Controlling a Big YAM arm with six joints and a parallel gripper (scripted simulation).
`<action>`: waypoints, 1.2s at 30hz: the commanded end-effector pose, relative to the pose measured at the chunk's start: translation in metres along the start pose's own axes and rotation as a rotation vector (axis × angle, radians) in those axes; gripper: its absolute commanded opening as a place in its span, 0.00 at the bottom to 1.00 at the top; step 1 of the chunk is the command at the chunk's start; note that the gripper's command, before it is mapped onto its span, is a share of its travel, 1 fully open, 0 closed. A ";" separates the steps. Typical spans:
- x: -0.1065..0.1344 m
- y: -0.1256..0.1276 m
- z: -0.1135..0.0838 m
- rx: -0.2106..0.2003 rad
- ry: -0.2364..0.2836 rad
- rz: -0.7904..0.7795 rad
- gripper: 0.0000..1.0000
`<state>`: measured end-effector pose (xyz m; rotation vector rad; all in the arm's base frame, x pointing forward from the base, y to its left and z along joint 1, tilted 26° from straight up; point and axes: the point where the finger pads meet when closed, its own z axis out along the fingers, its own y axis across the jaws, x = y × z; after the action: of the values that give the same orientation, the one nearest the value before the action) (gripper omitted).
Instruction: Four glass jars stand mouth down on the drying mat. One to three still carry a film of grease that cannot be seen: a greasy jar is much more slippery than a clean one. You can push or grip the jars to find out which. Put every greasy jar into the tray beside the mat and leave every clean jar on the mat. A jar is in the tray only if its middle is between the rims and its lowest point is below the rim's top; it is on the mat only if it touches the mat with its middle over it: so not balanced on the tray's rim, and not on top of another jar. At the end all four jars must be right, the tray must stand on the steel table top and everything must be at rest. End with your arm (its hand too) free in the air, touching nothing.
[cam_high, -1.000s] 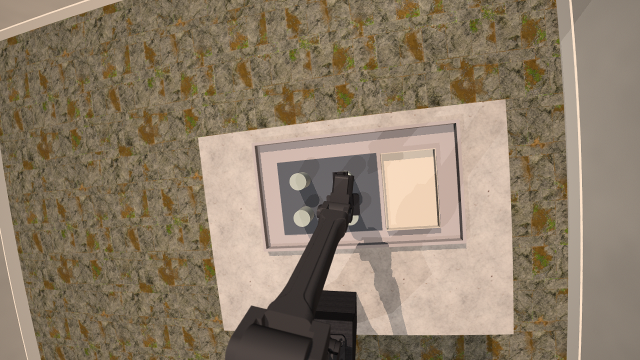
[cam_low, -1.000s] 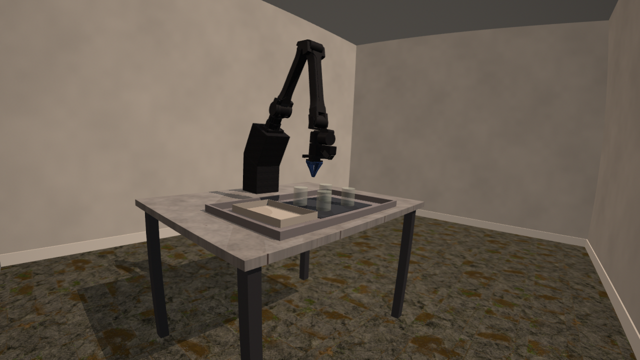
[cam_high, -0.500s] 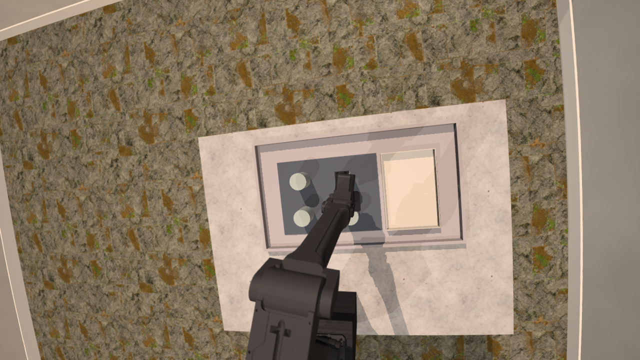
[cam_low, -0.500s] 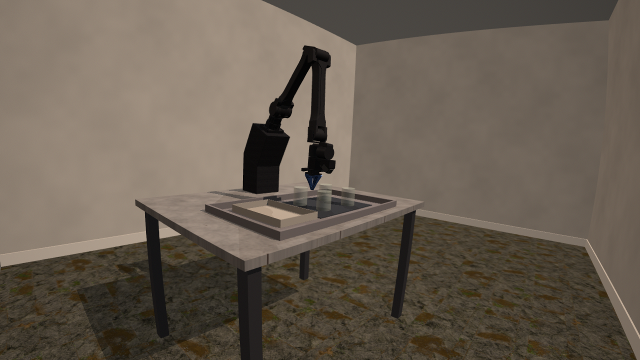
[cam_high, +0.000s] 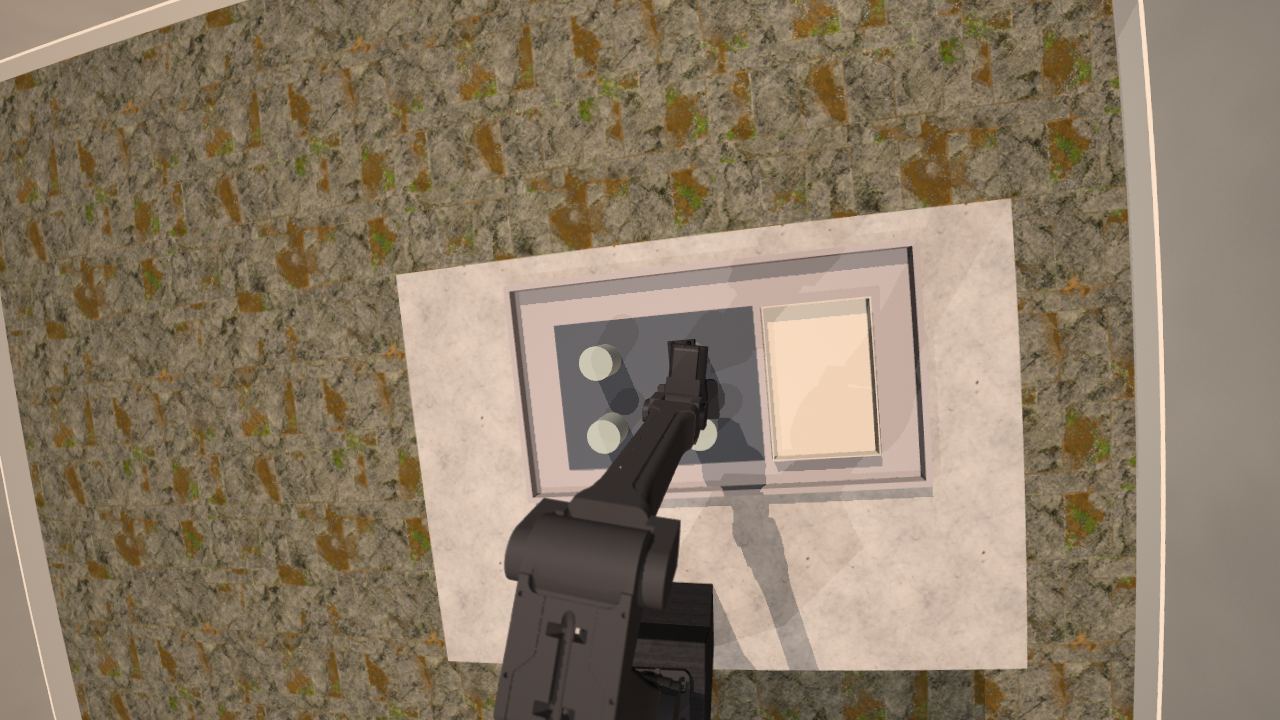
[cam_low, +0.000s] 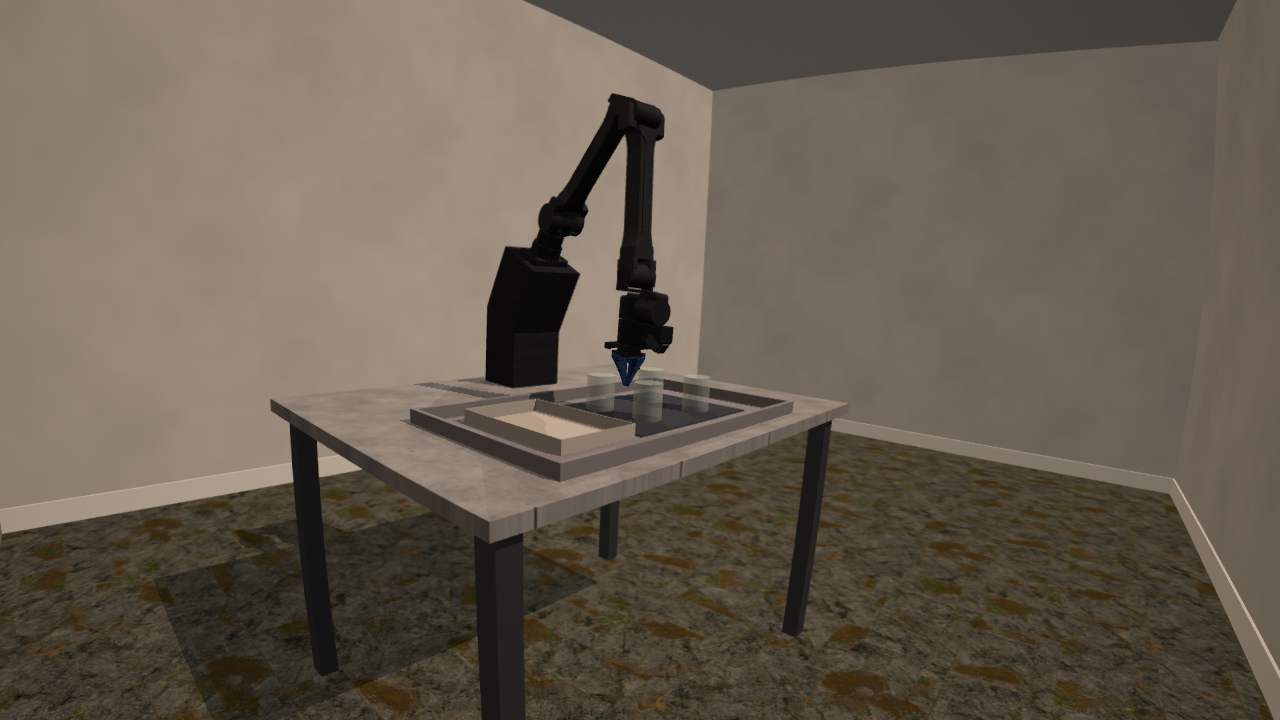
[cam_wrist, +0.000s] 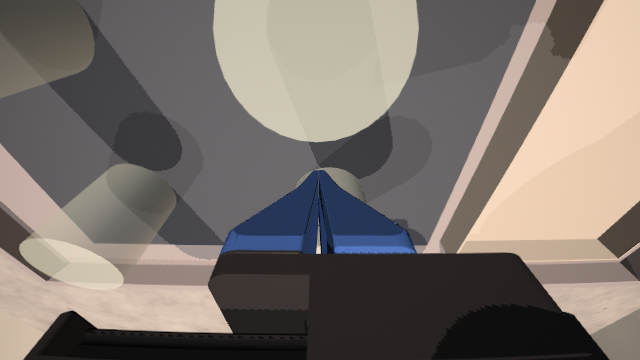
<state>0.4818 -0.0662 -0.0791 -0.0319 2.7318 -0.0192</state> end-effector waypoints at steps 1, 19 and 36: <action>-0.016 0.001 -0.006 0.006 -0.039 -0.010 0.00; -0.019 0.001 -0.006 0.006 -0.039 -0.010 0.00; -0.021 0.001 -0.006 0.006 -0.039 -0.010 0.00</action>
<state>0.4865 -0.0671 -0.0766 -0.0319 2.7234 -0.0219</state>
